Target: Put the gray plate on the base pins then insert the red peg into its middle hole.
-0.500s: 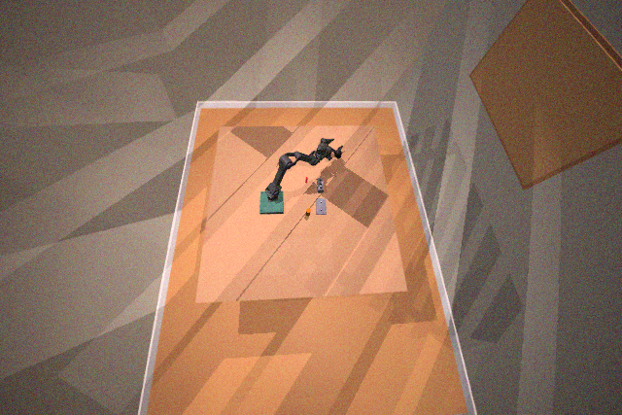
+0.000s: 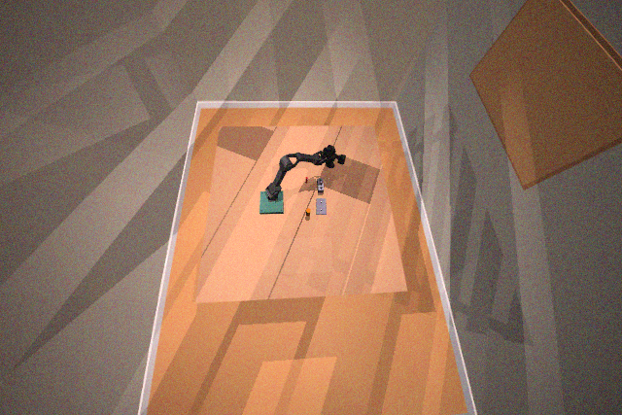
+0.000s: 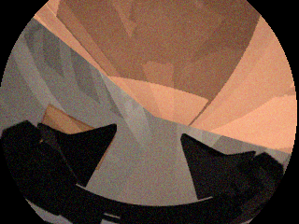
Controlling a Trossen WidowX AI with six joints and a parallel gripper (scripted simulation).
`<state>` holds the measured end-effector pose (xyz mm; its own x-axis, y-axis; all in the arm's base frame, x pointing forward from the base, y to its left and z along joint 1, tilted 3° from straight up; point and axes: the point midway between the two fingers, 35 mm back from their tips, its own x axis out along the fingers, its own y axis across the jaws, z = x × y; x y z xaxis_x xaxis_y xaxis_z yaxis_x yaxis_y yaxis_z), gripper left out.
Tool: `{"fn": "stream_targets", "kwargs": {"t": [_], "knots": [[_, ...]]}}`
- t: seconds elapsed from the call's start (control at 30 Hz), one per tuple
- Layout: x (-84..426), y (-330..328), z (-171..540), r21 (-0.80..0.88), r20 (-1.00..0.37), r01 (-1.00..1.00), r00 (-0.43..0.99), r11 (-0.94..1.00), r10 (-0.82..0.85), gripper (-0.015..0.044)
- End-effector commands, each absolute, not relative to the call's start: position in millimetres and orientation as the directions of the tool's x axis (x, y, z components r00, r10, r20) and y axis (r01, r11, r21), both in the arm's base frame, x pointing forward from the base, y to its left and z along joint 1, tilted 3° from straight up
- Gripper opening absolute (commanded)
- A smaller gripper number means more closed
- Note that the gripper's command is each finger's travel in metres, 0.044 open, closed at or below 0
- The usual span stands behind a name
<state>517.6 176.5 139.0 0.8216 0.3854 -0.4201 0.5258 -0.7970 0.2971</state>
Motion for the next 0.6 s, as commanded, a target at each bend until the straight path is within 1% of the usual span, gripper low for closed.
{"fn": "stream_targets", "kwargs": {"t": [0.0, 0.3, 0.57], "knots": [[488.5, 106.2, 127.8, 0.414, -0.743, 0.691, 0.633, -0.592, 0.219, 0.044], [451.8, 71.3, 125.7, 0.35, -0.879, 0.821, 0.454, -0.451, 0.145, 0.044], [409.4, 42.8, 133.1, 0.221, -0.96, 0.921, 0.263, -0.32, 0.094, 0.044]]}}
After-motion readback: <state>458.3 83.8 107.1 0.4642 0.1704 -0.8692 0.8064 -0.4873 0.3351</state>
